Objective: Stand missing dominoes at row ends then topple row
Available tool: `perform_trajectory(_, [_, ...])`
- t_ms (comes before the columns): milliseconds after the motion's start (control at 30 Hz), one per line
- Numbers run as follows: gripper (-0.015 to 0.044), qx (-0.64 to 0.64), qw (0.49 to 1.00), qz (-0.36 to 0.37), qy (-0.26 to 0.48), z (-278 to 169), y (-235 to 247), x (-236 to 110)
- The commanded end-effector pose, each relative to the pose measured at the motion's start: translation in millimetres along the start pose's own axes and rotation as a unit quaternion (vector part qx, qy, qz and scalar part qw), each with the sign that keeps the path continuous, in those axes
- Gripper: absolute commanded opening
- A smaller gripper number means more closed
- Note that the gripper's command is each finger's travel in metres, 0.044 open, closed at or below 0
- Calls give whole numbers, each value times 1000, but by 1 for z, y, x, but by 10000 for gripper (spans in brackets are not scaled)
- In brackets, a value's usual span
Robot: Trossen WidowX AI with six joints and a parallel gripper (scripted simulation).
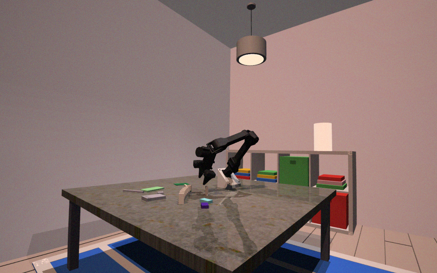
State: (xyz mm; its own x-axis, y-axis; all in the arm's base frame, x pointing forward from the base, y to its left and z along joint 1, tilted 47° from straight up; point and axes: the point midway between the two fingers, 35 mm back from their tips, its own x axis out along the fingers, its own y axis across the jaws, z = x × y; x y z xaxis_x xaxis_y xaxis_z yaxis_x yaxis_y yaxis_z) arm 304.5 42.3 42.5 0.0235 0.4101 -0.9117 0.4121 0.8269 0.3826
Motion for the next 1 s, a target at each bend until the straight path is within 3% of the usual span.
perform_trajectory(0, [440, 19, 981, 159, 109, -3, 21, -43])
perform_trajectory(333, [440, 19, 981, 159, 109, -4, 21, -42])
perform_trajectory(600, [440, 19, 981, 160, 109, -17, 42, 16])
perform_trajectory(967, [440, 19, 981, 161, 109, -20, 45, 27])
